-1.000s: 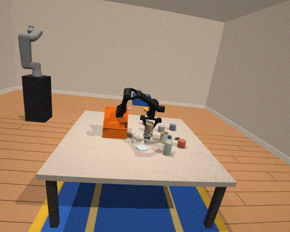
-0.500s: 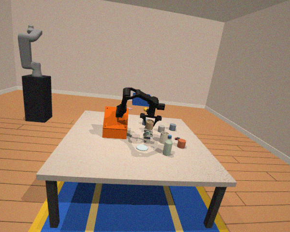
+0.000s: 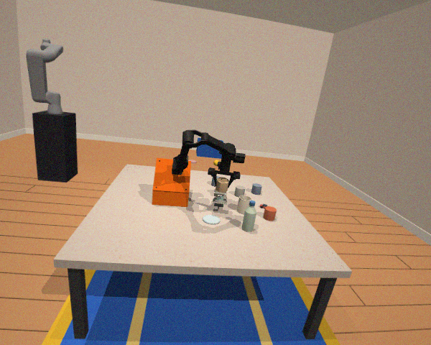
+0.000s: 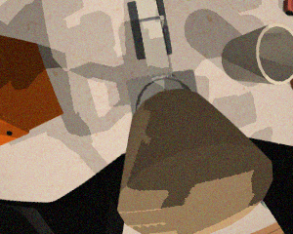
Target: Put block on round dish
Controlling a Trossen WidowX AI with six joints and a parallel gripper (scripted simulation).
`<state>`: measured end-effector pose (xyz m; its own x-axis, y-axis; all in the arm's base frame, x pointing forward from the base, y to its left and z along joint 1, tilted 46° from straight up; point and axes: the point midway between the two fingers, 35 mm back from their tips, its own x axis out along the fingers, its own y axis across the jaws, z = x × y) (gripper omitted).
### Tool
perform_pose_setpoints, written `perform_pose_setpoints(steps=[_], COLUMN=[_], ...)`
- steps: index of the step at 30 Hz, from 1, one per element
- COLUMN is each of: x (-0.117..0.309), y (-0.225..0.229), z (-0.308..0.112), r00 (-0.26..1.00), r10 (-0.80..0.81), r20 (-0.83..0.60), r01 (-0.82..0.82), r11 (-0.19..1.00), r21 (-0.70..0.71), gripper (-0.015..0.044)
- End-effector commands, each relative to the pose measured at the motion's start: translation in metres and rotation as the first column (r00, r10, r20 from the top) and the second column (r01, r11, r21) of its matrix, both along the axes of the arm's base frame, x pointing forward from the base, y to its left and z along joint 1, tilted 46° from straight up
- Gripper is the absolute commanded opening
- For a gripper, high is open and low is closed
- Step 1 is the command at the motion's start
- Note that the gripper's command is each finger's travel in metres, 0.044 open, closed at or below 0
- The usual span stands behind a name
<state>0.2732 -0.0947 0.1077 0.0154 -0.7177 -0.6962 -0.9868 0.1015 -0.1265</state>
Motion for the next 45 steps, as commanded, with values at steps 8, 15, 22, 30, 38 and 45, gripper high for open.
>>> perform_pose_setpoints(steps=[8, 15, 22, 30, 38, 45], x=[0.0, 0.0, 0.0, 0.0, 0.0, -0.005], y=[0.0, 0.0, 0.0, 0.0, 0.0, -0.013], z=[0.0, 0.0, 0.0, 0.0, 0.0, 0.001], r00=[1.0, 1.0, 1.0, 1.0, 1.0, 1.0], r10=[0.002, 0.002, 0.002, 0.002, 0.002, -0.006], r20=[-0.002, -0.002, -0.002, -0.002, -0.002, -0.006], r01=[-0.002, -0.002, -0.002, -0.002, -0.002, 0.007], r11=[1.0, 1.0, 1.0, 1.0, 1.0, 1.0], r21=[0.0, 0.0, 0.0, 0.0, 0.0, 0.02], gripper=[0.0, 0.0, 0.0, 0.0, 0.0, 0.0])
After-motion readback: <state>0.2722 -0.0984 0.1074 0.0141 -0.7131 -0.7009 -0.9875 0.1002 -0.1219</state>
